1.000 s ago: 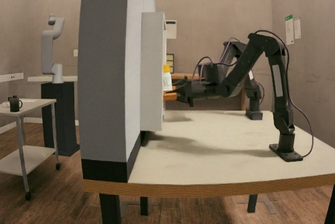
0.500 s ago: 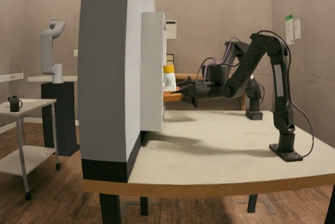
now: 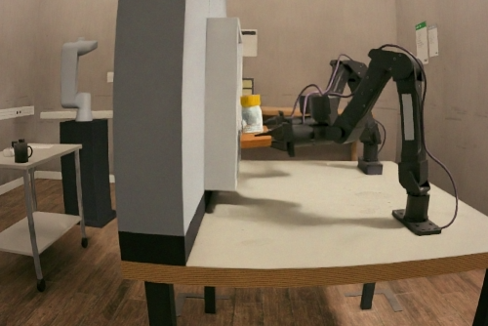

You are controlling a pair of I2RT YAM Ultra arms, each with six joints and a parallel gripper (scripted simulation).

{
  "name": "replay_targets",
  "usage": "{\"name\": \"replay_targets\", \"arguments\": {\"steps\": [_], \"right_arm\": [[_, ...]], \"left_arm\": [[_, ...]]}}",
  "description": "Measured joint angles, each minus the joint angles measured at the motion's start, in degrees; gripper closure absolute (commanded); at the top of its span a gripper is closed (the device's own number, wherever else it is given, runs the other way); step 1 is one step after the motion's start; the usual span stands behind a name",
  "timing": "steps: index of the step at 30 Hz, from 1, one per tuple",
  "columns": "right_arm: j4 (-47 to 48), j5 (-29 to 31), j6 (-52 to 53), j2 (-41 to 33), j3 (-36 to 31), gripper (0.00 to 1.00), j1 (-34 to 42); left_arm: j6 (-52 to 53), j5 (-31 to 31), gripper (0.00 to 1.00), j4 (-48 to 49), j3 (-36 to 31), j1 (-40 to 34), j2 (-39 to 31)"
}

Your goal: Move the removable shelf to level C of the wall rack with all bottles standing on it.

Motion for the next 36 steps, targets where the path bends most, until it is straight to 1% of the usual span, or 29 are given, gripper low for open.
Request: {"name": "replay_targets", "arguments": {"steps": [36], "right_arm": [[1.6, 0.1, -0.6, -0.1, -0.7, 1.00, 0.3]], "left_arm": [[0.2, -0.3, 1.00, 1.8, -0.9, -0.3, -0.1]]}}
